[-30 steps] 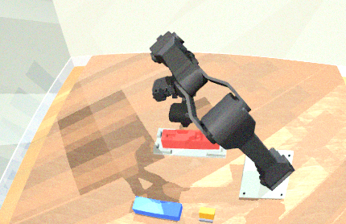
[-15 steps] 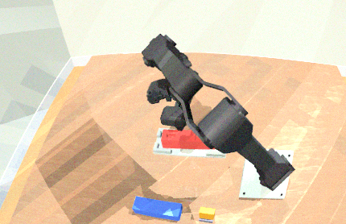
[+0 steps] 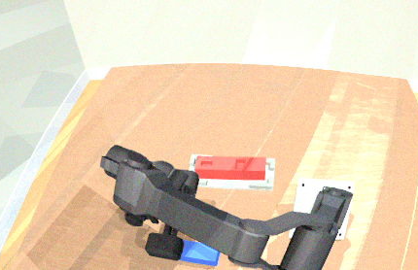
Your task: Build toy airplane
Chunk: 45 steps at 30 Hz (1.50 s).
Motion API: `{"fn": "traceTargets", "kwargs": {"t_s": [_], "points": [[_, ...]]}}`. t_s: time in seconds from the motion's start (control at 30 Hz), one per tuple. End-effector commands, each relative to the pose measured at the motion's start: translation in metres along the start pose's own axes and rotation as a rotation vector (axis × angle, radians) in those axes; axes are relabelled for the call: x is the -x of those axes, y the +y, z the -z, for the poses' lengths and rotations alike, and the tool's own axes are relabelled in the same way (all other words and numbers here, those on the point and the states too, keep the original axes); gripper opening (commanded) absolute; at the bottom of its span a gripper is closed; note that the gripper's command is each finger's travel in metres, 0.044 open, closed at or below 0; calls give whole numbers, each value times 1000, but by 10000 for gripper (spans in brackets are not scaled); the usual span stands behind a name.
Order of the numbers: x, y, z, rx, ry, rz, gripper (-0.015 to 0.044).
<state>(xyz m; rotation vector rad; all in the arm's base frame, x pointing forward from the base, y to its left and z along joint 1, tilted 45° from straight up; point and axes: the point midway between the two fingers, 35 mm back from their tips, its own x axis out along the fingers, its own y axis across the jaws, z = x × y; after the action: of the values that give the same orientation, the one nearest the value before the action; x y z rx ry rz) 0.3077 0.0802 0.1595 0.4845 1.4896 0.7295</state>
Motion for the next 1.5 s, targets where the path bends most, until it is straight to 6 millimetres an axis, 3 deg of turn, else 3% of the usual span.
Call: {"fn": "traceTargets", "kwargs": {"t_s": [0.0, 0.13, 0.27, 0.5, 1.47], "points": [[-1, 6, 4, -35, 4, -12, 440], [-4, 6, 4, -35, 4, -12, 440], [-42, 7, 4, -34, 3, -13, 440], [-58, 8, 4, -34, 3, -14, 440], [-100, 9, 4, -34, 3, -15, 440]]}}
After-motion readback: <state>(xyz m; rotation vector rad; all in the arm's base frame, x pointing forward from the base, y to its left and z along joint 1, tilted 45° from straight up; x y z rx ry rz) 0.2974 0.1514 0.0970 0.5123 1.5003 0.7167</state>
